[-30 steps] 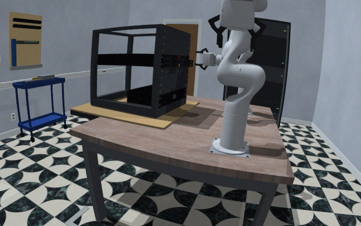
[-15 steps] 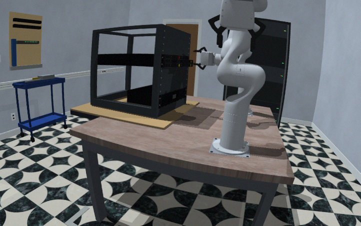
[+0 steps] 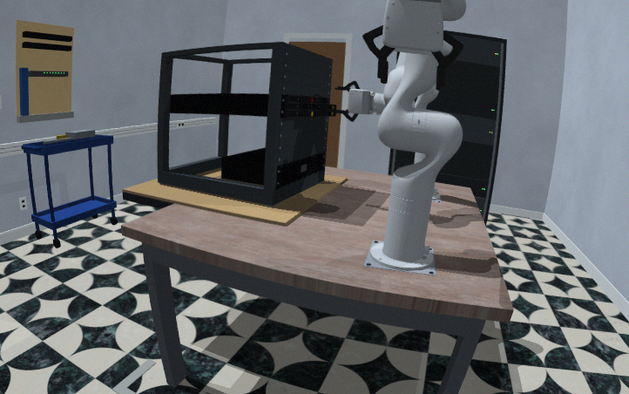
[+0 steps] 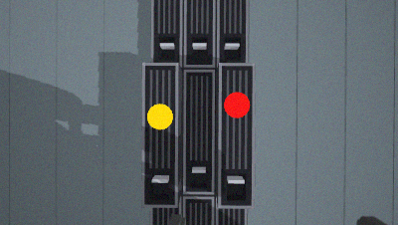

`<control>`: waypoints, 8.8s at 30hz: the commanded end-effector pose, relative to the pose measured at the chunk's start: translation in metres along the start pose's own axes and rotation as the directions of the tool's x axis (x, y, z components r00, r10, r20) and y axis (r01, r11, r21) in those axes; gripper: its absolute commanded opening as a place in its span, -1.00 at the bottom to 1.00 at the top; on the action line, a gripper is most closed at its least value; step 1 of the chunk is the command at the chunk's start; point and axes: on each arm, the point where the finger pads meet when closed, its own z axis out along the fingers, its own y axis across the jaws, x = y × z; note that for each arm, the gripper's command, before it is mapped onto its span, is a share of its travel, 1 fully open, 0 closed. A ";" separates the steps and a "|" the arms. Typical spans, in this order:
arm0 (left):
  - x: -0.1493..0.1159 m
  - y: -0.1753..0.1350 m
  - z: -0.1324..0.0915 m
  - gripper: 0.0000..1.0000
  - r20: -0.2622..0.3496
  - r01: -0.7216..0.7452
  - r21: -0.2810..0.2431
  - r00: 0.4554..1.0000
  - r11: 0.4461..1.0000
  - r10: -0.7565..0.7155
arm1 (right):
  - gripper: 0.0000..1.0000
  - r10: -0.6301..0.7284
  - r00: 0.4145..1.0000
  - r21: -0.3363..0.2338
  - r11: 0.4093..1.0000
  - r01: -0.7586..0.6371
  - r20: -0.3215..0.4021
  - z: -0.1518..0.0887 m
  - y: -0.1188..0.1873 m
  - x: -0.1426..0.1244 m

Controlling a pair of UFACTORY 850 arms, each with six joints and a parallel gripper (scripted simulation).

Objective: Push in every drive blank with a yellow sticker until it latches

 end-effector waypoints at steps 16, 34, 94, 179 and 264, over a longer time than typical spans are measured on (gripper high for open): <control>0.000 0.000 -0.001 1.00 -0.002 0.000 0.000 1.000 1.000 0.000 | 1.00 0.002 1.000 -0.002 1.000 -0.002 0.001 0.000 0.001 0.001; 0.000 0.000 -0.001 1.00 -0.002 0.000 0.000 1.000 1.000 0.000 | 1.00 0.002 1.000 -0.002 1.000 -0.002 0.001 0.000 0.001 0.001; 0.000 0.000 -0.001 1.00 -0.002 0.000 0.000 1.000 1.000 0.000 | -1.00 0.002 1.000 -0.002 1.000 -0.002 0.001 0.000 0.000 -0.001; 0.000 0.000 -0.001 1.00 -0.002 0.000 0.000 1.000 1.000 0.000 | -1.00 0.001 1.000 -0.003 1.000 -0.001 0.000 0.053 -0.070 -0.172; 0.000 0.000 -0.001 1.00 -0.002 0.000 0.000 1.000 1.000 0.000 | -1.00 0.001 1.000 -0.003 1.000 -0.001 0.000 0.089 -0.070 -0.172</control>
